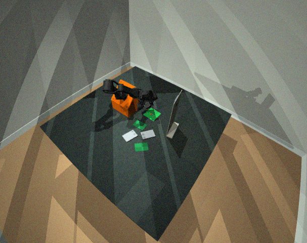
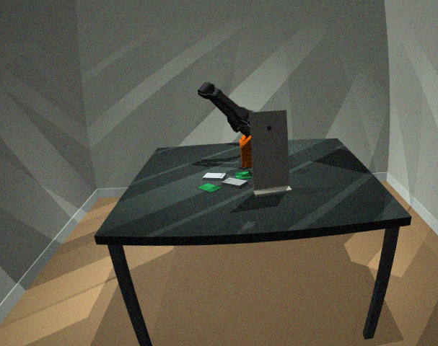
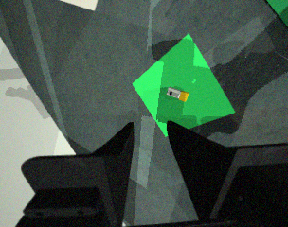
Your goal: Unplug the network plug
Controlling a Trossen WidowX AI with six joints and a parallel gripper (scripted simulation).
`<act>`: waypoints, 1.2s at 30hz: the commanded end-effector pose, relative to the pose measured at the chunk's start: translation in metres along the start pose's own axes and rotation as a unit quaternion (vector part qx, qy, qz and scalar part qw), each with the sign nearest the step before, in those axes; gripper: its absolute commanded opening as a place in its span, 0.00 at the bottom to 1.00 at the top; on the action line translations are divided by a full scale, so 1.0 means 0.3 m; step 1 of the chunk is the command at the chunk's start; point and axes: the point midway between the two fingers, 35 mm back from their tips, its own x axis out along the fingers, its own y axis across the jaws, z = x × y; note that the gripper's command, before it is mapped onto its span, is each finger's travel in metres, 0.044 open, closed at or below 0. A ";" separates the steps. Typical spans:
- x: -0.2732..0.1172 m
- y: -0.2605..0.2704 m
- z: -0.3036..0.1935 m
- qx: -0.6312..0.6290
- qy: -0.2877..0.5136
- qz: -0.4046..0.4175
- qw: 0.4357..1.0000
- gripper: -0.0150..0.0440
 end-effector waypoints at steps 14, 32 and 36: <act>-0.058 0.032 0.007 0.003 -0.007 0.005 1.000 0.52; -0.172 0.136 0.004 0.002 -0.001 0.003 1.000 0.52; -0.220 0.169 0.004 0.002 -0.002 0.004 1.000 0.52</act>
